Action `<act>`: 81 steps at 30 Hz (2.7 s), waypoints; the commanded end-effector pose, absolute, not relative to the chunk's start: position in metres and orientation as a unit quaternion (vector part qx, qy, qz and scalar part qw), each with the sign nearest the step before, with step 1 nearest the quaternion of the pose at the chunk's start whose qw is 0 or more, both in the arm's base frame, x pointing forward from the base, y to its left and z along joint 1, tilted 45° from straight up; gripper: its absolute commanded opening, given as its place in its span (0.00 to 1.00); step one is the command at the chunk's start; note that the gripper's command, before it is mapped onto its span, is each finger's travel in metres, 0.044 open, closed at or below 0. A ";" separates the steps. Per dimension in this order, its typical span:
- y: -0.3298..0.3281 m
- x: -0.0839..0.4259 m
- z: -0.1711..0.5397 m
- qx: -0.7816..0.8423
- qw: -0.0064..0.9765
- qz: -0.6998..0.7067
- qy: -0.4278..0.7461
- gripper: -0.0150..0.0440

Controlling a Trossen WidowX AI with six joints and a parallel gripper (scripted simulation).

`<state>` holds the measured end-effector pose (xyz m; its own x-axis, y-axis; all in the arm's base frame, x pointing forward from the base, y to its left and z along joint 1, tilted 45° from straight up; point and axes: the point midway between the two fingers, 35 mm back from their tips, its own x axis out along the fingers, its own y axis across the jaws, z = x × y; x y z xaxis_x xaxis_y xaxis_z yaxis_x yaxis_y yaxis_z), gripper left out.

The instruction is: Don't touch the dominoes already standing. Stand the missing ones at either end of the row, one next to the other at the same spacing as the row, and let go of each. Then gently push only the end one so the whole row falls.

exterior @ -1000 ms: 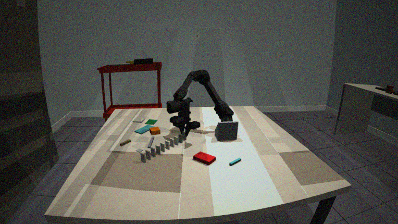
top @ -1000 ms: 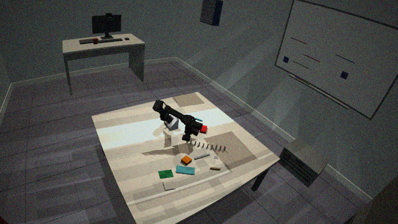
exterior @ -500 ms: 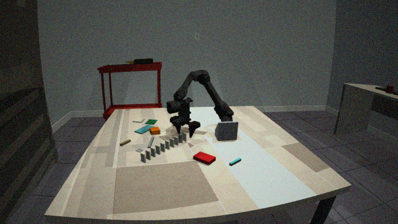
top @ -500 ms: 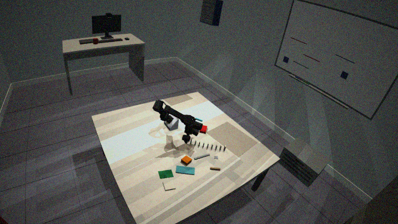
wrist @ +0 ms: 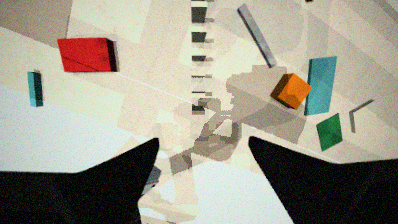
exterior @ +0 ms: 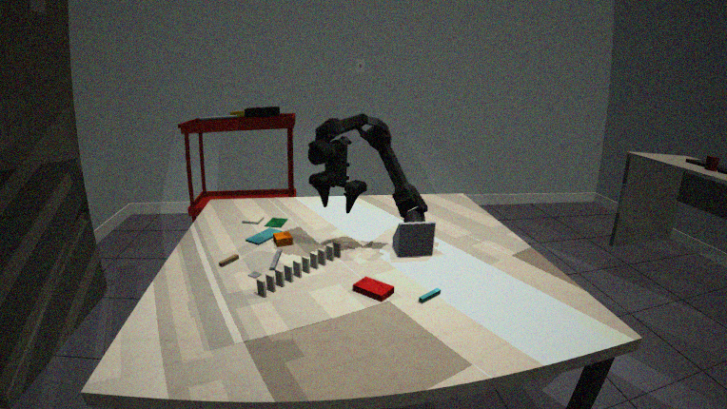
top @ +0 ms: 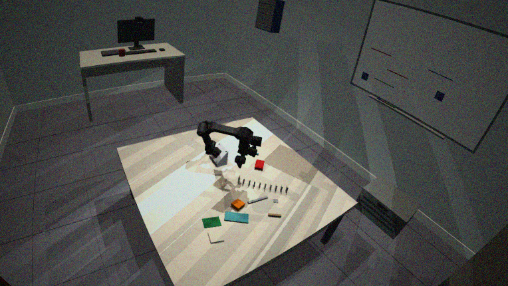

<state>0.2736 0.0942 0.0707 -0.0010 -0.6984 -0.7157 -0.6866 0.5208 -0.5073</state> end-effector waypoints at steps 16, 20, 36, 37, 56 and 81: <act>0.034 0.248 0.045 0.004 0.701 -0.507 0.502 0.25; 0.034 0.248 0.045 0.010 0.701 -0.511 0.498 0.25; 0.034 0.248 0.045 0.010 0.701 -0.511 0.498 0.25; 0.034 0.248 0.045 0.010 0.701 -0.511 0.498 0.25; 0.034 0.248 0.045 0.010 0.701 -0.511 0.498 0.25; -0.023 0.245 -0.011 0.009 0.701 -0.512 0.497 0.25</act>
